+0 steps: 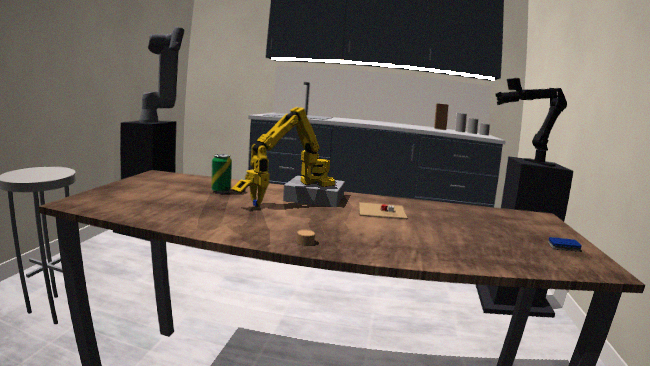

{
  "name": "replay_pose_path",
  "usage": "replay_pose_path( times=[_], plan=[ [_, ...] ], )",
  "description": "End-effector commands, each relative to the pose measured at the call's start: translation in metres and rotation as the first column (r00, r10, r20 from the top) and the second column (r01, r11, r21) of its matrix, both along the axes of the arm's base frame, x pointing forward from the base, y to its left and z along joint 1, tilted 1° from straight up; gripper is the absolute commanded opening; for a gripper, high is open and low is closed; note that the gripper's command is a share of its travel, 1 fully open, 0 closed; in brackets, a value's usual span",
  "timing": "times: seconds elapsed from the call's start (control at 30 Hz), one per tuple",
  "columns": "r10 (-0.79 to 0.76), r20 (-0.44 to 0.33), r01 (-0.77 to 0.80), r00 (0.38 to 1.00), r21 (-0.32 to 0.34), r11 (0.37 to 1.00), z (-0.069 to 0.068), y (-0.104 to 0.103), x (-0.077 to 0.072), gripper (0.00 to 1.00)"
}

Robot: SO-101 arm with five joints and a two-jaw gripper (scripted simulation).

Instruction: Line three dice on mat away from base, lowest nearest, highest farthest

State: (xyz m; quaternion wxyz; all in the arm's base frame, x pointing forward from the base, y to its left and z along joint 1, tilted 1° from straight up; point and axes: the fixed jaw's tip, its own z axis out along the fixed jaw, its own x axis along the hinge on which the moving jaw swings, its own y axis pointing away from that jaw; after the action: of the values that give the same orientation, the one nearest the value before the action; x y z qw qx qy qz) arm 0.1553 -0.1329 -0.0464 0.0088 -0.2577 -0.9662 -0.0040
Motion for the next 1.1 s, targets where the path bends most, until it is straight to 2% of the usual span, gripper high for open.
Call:
replay_pose_path(
  times=[0.0,0.47,1.07],
  plan=[
    [0.005,-0.009,-0.005,1.000,0.011,1.000,-0.003,0.001,-0.002,0.01],
    [0.005,-0.009,-0.005,1.000,0.011,1.000,0.002,0.000,-0.001,0.00],
    [0.005,-0.009,-0.005,1.000,0.011,1.000,0.042,-0.001,0.000,0.00]
  ],
)
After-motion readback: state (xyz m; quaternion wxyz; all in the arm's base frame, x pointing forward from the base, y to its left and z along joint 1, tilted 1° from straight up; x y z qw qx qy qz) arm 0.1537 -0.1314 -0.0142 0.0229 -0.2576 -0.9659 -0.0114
